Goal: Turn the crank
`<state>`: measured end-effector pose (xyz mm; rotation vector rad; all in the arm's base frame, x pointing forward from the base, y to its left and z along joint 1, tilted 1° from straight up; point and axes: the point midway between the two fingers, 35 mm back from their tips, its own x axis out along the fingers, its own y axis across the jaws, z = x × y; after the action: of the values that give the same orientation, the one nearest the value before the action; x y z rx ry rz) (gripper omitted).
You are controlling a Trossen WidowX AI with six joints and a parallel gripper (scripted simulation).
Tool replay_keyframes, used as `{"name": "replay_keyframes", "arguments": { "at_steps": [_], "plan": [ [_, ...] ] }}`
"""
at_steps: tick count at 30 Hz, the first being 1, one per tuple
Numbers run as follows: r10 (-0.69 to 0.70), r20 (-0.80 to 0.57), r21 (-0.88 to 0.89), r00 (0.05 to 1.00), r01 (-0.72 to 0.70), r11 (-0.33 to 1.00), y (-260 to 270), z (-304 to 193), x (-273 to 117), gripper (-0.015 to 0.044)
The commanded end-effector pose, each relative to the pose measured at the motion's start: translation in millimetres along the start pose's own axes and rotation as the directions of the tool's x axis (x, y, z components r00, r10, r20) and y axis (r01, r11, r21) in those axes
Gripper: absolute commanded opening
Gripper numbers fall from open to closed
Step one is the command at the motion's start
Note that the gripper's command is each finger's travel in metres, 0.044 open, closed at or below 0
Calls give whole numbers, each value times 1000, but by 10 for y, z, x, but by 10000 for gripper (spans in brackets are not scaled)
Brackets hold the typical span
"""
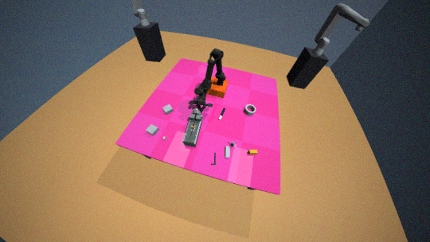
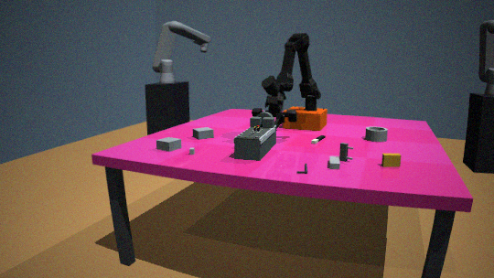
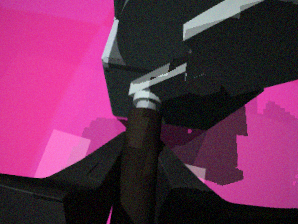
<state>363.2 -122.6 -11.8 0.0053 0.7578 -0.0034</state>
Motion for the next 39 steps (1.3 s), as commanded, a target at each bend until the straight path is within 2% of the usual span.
{"name": "replay_keyframes", "arguments": {
  "at_steps": [1, 26, 39],
  "plan": [
    [-4, -5, -4, 1000, 4, 1000, -26, -14, 15, 0],
    [0, -2, 2, 1000, 0, 1000, -16, -8, 10, 0],
    [0, -2, 2, 1000, 0, 1000, -16, -8, 10, 341]
  ]
}}
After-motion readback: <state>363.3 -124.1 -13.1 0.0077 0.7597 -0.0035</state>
